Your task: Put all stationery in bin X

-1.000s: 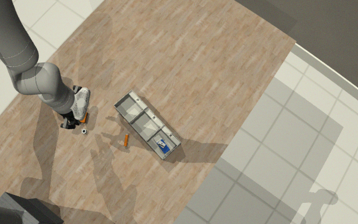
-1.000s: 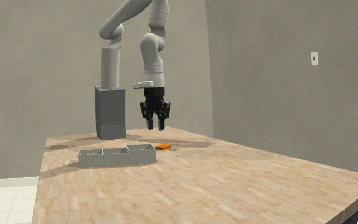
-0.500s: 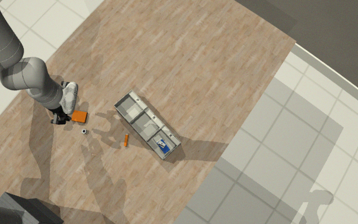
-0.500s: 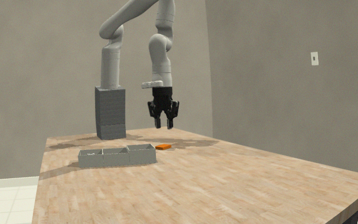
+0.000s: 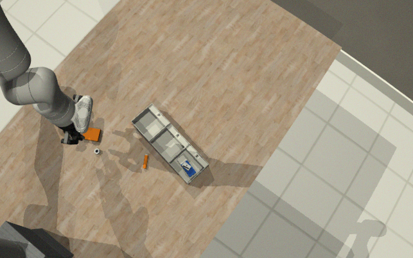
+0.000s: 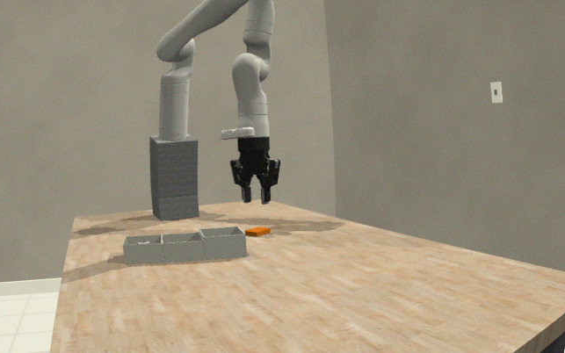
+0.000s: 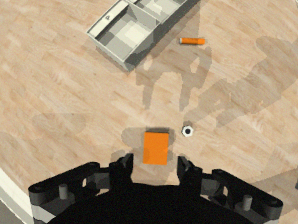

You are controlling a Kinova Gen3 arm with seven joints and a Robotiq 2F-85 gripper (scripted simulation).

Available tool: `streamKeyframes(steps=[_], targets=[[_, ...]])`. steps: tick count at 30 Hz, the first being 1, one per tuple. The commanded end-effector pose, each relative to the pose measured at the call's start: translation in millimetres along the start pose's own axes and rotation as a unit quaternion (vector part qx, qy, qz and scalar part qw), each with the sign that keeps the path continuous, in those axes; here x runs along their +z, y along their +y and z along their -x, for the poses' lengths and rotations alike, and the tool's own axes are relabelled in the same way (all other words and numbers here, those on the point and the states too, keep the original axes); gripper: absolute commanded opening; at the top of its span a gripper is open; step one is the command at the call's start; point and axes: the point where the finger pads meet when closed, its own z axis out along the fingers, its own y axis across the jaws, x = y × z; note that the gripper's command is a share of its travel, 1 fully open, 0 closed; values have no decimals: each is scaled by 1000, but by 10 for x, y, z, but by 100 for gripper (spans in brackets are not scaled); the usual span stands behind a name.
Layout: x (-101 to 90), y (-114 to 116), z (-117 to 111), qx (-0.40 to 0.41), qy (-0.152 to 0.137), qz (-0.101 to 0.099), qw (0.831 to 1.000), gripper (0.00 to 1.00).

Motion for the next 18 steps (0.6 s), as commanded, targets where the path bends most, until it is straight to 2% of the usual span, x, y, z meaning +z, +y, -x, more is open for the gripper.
streamKeyframes(steps=[1,6,12,14,18], targets=[[-4,-4,-8,1,0,-1,1000,55],[-4,-4,-10,1,0,-1,1000,55],[236,11,-12,1,0,-1,1000,55],[236,11,-12,1,0,-1,1000,55],[396,29,-13,1,0,-1,1000,55]])
